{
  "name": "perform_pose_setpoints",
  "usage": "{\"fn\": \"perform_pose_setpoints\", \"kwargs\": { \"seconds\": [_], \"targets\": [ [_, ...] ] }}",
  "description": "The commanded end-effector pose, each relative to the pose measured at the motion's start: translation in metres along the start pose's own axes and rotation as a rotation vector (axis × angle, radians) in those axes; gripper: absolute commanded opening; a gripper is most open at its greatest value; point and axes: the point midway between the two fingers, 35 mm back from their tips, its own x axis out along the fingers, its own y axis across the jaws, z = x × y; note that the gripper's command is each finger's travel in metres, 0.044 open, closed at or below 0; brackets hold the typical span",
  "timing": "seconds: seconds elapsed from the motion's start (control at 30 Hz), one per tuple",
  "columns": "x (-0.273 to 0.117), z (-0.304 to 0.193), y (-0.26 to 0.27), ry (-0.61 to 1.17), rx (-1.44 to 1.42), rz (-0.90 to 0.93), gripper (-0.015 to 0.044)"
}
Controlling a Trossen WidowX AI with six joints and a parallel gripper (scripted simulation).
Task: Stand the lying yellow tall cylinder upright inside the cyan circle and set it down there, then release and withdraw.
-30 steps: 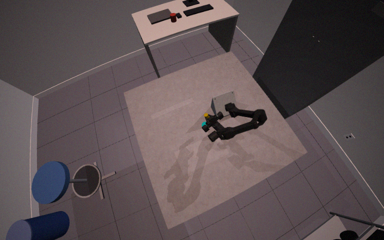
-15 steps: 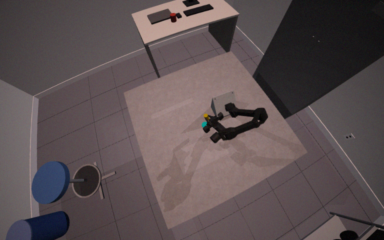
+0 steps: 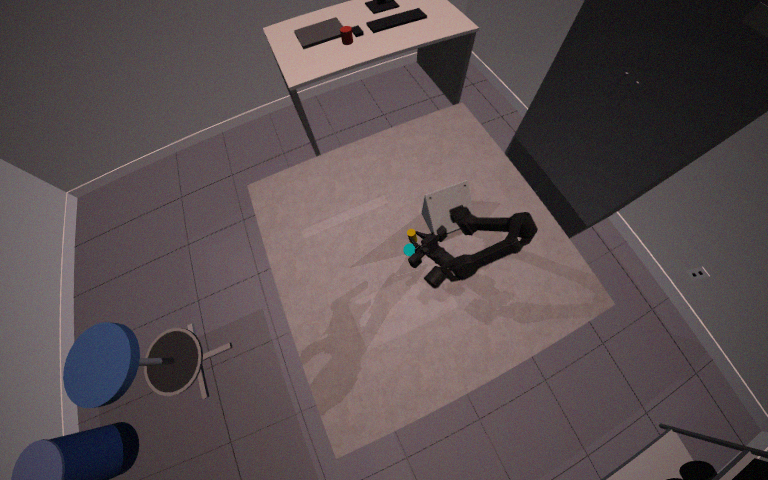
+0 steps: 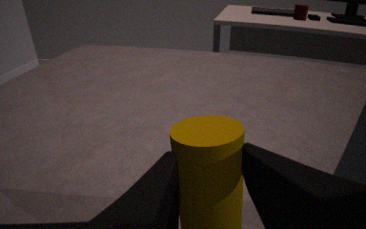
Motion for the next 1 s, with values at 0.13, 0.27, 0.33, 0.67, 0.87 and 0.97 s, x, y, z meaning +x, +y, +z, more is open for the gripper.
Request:
{"fn": "perform_pose_setpoints", "kwargs": {
  "seconds": [0.13, 0.27, 0.33, 0.67, 0.87, 0.97],
  "targets": [
    [-0.005, 0.003, 0.002, -0.045, 0.042, 0.047, 0.0105],
    [-0.006, 0.003, 0.003, -0.056, 0.053, 0.061, 0.0105],
    [-0.006, 0.003, 0.003, -0.056, 0.053, 0.061, 0.0105],
    [-0.006, 0.003, 0.003, -0.056, 0.053, 0.061, 0.0105],
    [-0.005, 0.000, 0.004, -0.055, 0.053, 0.061, 0.0105],
    [-0.002, -0.011, 0.006, -0.051, 0.054, 0.059, 0.0105]
  ]
}}
